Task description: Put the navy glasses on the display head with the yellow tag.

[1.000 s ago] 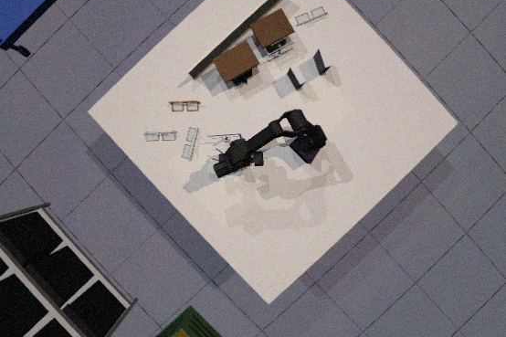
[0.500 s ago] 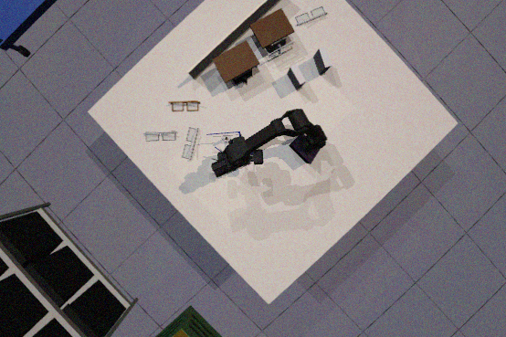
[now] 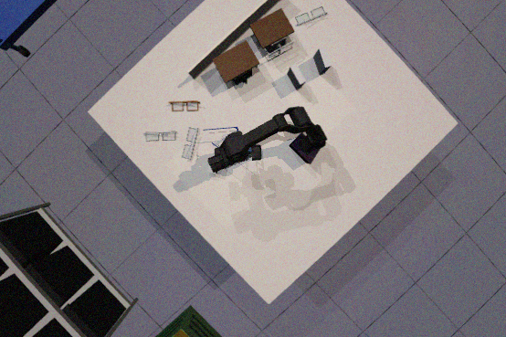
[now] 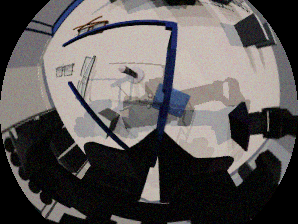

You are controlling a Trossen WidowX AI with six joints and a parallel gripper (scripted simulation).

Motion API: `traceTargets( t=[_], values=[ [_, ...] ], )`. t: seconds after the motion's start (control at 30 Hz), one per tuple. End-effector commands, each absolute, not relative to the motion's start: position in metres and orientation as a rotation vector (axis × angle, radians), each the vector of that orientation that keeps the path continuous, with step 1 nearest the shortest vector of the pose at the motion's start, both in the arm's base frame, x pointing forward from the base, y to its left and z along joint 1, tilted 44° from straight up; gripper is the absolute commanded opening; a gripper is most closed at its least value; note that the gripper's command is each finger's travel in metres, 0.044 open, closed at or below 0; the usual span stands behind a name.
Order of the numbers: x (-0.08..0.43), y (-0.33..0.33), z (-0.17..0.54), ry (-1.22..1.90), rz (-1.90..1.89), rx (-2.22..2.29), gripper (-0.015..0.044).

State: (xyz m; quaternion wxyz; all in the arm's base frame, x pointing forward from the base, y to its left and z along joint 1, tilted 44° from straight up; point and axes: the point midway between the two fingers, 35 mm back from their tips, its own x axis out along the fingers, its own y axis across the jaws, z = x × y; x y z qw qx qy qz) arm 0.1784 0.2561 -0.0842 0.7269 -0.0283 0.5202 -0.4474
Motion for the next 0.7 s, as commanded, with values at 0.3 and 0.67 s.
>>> traceTargets(
  t=[0.3, 0.67],
  values=[
    [0.234, 0.243, -0.066, 1.14, -0.987, -0.051, 0.0],
    [0.237, 0.228, -0.083, 1.14, -0.987, -0.05, 0.0]
  ],
)
